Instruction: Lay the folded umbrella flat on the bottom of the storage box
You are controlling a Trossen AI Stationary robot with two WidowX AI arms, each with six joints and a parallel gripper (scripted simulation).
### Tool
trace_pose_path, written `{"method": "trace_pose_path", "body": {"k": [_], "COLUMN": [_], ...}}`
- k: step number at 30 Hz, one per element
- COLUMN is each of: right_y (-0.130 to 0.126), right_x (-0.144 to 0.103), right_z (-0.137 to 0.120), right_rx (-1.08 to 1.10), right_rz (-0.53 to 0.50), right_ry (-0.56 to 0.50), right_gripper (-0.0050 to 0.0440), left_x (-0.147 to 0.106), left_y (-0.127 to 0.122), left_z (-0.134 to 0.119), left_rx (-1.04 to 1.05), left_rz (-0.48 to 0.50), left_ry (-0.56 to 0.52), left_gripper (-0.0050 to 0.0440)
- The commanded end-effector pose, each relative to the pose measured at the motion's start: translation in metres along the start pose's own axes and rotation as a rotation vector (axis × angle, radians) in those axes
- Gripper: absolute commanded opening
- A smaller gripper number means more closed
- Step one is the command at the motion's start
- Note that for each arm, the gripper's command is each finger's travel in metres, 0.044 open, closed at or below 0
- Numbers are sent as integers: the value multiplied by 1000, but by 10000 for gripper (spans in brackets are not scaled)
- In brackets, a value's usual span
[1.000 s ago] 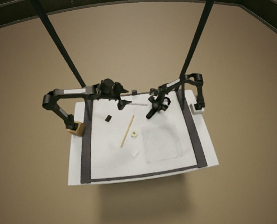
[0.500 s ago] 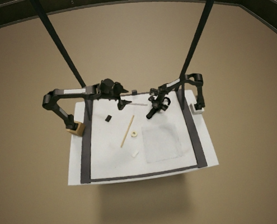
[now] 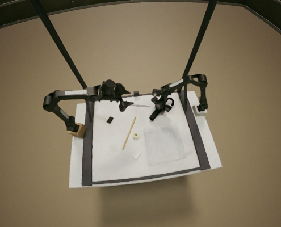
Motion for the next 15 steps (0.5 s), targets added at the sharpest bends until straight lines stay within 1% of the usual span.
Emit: {"method": "trace_pose_path", "body": {"k": [1,3,9,11,13,15], "right_y": [2,2,2,2,2,2], "right_x": [-6,-6,-6,-6,-6,-6], "right_z": [9,9,9,9,9,9], "right_rx": [-3,-3,-3,-3,-3,-3], "right_rz": [4,4,4,4,4,4], "right_ry": [-26,-26,-26,-26,-26,-26], "right_gripper": [400,400,400,400,400,400], "left_x": [-64,-81,-121,-121,-140,-158], "left_y": [-4,-2,2,2,4,5], "left_z": [29,34,46,46,52,58], "left_rx": [-23,-25,-25,-25,-25,-27], "left_rz": [-64,-66,-65,-65,-65,-69], "left_ry": [-55,-57,-55,-55,-55,-59], "left_gripper": [-1,-2,-4,-4,-5,-20]}}
Point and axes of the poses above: on each arm, the point midway between the two fingers, 35 mm back from their tips, its own x axis out along the fingers, its own y axis across the jaws, z = x × y, the point moved 5 cm from there along -x, back along the fingers, and after that the axes turned 6 degrees about x, right-handed, at the moved point
